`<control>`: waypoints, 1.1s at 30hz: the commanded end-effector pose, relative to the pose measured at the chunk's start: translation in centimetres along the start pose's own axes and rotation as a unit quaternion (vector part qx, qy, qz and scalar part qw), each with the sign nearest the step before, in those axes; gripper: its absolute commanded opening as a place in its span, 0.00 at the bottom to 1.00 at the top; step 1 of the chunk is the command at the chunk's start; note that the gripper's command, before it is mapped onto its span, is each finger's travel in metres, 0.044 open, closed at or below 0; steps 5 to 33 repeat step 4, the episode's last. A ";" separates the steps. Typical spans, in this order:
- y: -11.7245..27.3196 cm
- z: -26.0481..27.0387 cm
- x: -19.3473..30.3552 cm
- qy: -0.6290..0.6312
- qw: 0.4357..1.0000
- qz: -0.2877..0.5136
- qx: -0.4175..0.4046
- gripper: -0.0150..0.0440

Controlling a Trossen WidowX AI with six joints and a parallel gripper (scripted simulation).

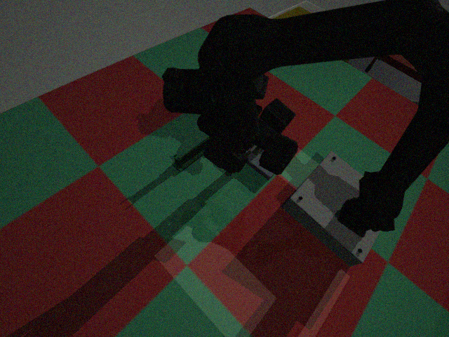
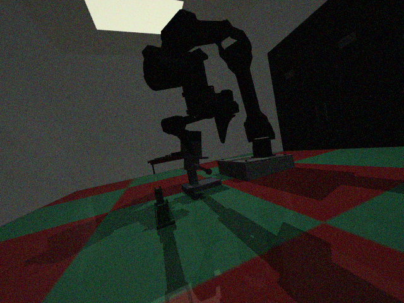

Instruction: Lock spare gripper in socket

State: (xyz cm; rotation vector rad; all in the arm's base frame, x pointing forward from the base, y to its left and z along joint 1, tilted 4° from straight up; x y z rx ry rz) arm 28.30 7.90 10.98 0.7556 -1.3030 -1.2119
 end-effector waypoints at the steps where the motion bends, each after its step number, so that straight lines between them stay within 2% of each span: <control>1: 0.0 0.0 0.0 0.001 1.000 0.000 0.000 1.00; 33: 0.0 0.0 0.0 0.001 1.000 0.000 0.000 1.00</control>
Point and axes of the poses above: the point midway between the two fingers, 35 mm back from their tips, its own y axis back along the fingers, its own z axis across the jaws, x = y × z, the point moved 2 cm from there along y, back along the fingers, and after that the axes turned 8 degrees about -y, right-handed, at the moved point
